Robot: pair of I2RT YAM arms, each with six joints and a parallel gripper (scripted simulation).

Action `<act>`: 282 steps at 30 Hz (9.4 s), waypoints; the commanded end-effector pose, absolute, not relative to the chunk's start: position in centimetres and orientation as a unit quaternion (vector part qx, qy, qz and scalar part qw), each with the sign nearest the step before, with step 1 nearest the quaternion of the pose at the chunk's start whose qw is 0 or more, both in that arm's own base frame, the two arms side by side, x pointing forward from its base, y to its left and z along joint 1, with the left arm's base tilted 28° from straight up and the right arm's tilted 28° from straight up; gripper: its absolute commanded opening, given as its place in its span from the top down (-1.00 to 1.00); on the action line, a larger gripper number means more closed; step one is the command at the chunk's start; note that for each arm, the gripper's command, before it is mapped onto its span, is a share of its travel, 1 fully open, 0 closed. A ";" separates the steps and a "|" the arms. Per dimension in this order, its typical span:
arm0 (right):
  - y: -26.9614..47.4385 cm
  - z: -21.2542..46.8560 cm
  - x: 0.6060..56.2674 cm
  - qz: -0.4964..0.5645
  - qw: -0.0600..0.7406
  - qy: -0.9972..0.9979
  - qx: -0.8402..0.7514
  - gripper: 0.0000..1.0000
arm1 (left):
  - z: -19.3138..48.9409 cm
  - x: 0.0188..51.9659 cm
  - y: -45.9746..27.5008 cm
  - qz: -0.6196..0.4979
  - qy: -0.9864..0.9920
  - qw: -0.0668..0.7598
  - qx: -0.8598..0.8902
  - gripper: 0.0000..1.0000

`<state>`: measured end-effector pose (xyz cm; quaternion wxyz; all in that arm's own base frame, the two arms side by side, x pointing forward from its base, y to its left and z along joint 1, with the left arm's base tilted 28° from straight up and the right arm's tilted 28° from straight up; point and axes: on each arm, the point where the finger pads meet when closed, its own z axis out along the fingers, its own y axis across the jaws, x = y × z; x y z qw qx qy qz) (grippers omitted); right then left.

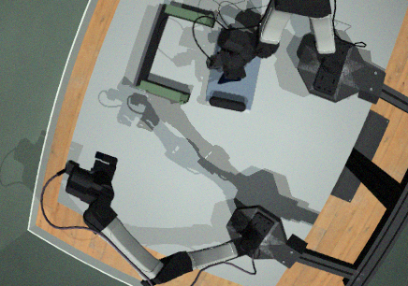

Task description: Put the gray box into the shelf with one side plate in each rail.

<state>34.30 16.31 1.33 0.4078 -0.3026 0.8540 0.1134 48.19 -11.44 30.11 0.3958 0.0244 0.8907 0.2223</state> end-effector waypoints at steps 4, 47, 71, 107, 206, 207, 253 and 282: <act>12.8 0.4 34.1 0.032 0.326 0.913 -0.242 -0.13 | 30.6 48.1 -11.6 0.220 0.889 0.401 0.023 -1.00; 1.2 4.2 30.9 -0.170 0.237 0.952 -0.095 -0.13 | -7.4 27.6 -35.0 0.169 0.839 0.514 -0.063 -0.13; 0.3 1.7 32.2 -0.170 0.237 0.952 -0.095 -0.13 | -6.5 29.9 -34.2 0.166 0.838 0.514 -0.071 -0.13; -0.1 1.7 32.8 -0.174 0.236 0.952 -0.092 0.43 | -9.3 32.4 -32.9 0.171 0.841 0.510 -0.058 -0.13; 3.5 9.5 31.6 -0.158 0.283 0.942 -0.093 0.46 | -0.4 31.0 -35.2 0.172 0.821 0.543 -0.045 0.45; 3.5 9.5 31.6 -0.158 0.283 0.942 -0.093 0.46 | -0.4 31.0 -35.2 0.172 0.821 0.543 -0.045 0.45; 3.9 10.5 29.8 -0.154 0.292 0.943 -0.040 0.46 | 1.5 31.7 -35.5 0.155 0.826 0.543 0.007 0.45; 4.3 11.1 33.8 -0.149 0.288 0.945 -0.042 0.46 | 2.7 35.4 -35.0 0.160 0.826 0.540 0.005 0.45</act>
